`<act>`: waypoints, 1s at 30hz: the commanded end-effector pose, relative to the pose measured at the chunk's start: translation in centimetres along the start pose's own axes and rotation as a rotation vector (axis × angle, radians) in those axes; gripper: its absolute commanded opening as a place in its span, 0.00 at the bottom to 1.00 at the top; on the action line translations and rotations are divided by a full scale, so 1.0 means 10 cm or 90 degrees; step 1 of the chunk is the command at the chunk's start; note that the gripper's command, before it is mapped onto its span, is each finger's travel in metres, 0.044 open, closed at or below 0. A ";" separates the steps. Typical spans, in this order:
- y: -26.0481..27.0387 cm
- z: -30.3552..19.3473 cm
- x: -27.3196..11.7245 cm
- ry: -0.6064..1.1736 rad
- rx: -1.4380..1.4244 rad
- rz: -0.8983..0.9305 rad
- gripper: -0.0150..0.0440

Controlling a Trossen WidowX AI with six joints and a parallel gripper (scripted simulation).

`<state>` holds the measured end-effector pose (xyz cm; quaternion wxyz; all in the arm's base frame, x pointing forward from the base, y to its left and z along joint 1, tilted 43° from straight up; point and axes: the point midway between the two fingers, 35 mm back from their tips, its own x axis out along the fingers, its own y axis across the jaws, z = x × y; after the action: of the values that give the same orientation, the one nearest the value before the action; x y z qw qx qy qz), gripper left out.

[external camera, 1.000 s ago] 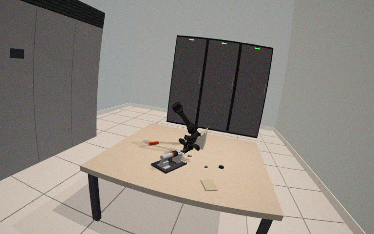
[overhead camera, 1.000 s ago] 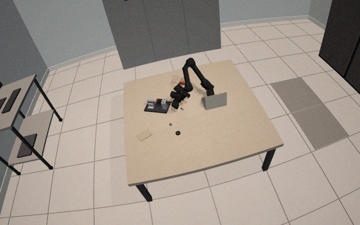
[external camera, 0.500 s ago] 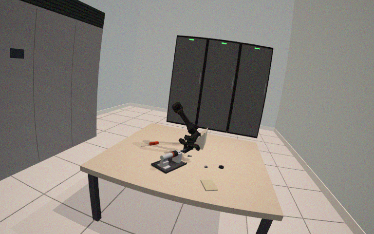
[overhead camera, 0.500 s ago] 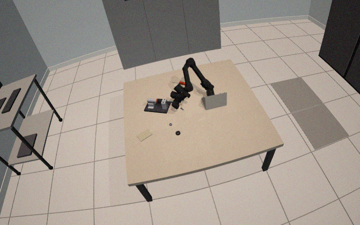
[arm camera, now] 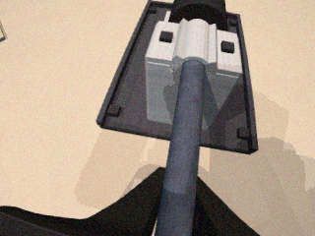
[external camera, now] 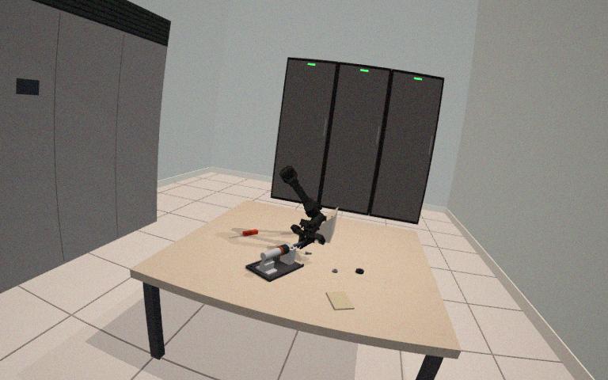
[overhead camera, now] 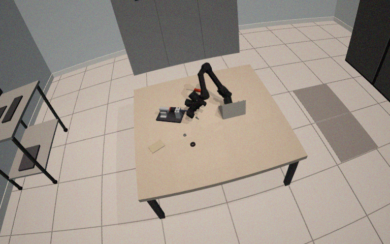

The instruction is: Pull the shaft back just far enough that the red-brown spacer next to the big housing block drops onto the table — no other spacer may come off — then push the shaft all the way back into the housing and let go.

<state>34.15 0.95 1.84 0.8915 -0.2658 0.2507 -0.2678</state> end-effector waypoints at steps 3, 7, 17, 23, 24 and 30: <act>-0.01 -0.01 -0.01 0.000 0.004 -0.003 0.25; -0.01 -0.01 -0.01 0.000 0.004 -0.003 0.25; -0.01 -0.02 -0.02 0.000 0.004 -0.003 0.25; -0.01 -0.03 -0.03 0.000 0.004 -0.003 0.25; -0.01 -0.03 -0.03 0.000 0.004 -0.003 0.25; -0.01 -0.03 -0.03 0.000 0.004 -0.003 0.25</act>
<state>33.79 1.03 1.71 0.8915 -0.2658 0.2509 -0.2677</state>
